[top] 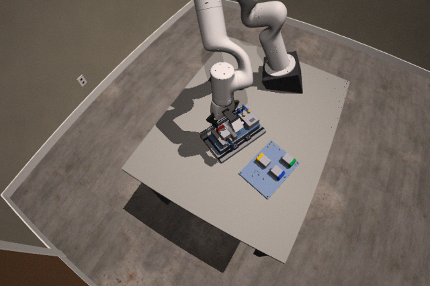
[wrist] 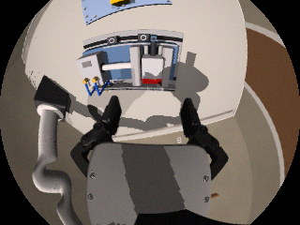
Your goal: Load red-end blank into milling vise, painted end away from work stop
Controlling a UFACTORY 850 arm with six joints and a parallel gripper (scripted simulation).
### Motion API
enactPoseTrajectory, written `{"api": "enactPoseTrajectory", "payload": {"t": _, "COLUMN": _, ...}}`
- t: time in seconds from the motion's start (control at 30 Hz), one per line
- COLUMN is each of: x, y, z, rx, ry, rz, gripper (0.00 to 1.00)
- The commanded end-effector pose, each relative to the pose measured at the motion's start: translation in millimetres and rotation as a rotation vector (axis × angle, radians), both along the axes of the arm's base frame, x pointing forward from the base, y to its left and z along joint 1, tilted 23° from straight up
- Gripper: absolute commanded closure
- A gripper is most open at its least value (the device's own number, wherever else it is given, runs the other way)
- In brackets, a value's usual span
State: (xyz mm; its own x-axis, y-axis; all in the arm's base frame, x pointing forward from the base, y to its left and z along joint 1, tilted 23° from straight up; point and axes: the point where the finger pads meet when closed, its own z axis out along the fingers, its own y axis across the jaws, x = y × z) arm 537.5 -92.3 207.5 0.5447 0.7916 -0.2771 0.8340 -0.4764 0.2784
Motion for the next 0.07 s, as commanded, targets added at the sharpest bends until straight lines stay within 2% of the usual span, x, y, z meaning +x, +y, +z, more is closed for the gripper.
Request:
{"api": "enactPoseTrajectory", "payload": {"t": 0.0, "x": 0.7, "y": 0.2, "z": 0.8, "rx": 0.0, "ry": -0.002, "rz": 0.0, "gripper": 0.0}}
{"api": "enactPoseTrajectory", "payload": {"t": 0.03, "x": 0.7, "y": 0.2, "z": 0.8, "rx": 0.0, "ry": -0.002, "rz": 0.0, "gripper": 0.0}}
